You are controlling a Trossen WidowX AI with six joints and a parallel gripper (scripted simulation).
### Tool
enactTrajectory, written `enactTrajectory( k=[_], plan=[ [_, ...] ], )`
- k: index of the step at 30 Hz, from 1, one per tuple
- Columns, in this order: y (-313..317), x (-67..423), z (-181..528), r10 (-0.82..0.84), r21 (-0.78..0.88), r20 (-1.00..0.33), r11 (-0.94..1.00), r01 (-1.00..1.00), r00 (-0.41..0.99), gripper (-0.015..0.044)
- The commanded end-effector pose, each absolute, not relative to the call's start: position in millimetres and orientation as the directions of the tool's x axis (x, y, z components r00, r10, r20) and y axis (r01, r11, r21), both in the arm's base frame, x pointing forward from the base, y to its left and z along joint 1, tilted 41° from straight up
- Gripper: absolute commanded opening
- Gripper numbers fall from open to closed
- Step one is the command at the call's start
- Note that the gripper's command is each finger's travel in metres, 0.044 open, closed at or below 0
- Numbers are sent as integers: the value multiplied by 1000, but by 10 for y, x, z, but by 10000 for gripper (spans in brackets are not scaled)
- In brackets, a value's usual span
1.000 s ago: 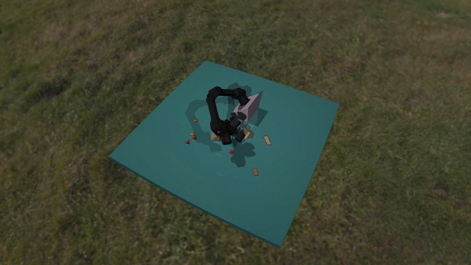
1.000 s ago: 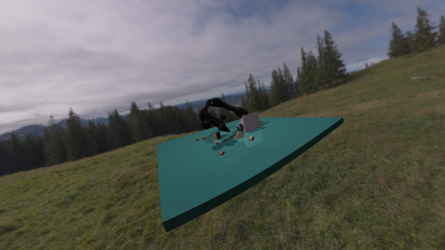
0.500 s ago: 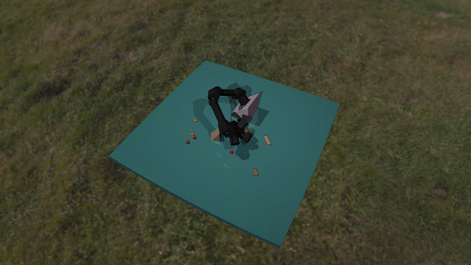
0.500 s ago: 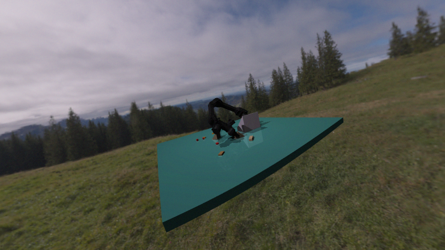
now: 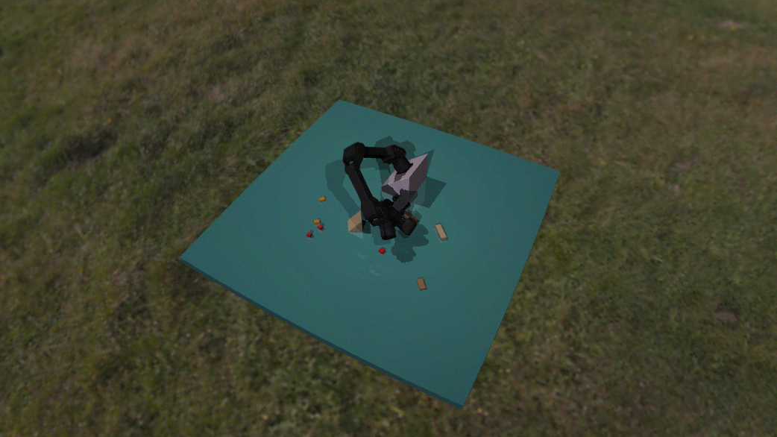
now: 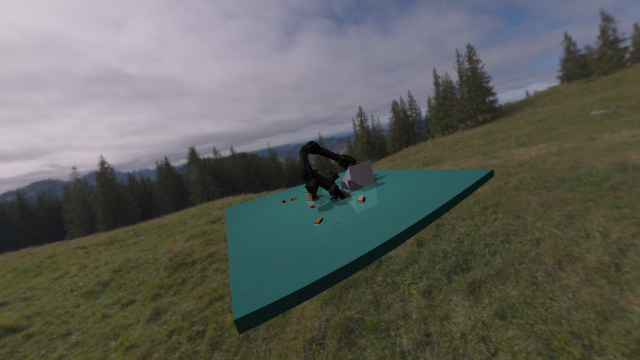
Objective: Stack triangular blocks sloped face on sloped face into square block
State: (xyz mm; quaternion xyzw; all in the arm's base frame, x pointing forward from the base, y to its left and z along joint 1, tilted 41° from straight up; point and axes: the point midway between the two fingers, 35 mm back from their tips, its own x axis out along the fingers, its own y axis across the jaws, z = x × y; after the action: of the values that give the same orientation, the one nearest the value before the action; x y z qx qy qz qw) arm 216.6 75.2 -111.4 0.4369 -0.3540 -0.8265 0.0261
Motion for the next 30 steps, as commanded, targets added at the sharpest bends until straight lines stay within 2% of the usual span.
enactTrajectory(
  k=[1, 6, 16, 30],
  plan=[
    [752, 2167, -1114, -353, 608, -704, -748, -266, -617, 289],
    [752, 2167, -1114, -353, 608, -704, -748, -266, -617, 255],
    [922, 2173, -931, -351, 606, -705, -749, -267, -616, 0],
    [1361, 2094, -411, -350, 605, -705, -750, -266, -617, 0]
  ],
)
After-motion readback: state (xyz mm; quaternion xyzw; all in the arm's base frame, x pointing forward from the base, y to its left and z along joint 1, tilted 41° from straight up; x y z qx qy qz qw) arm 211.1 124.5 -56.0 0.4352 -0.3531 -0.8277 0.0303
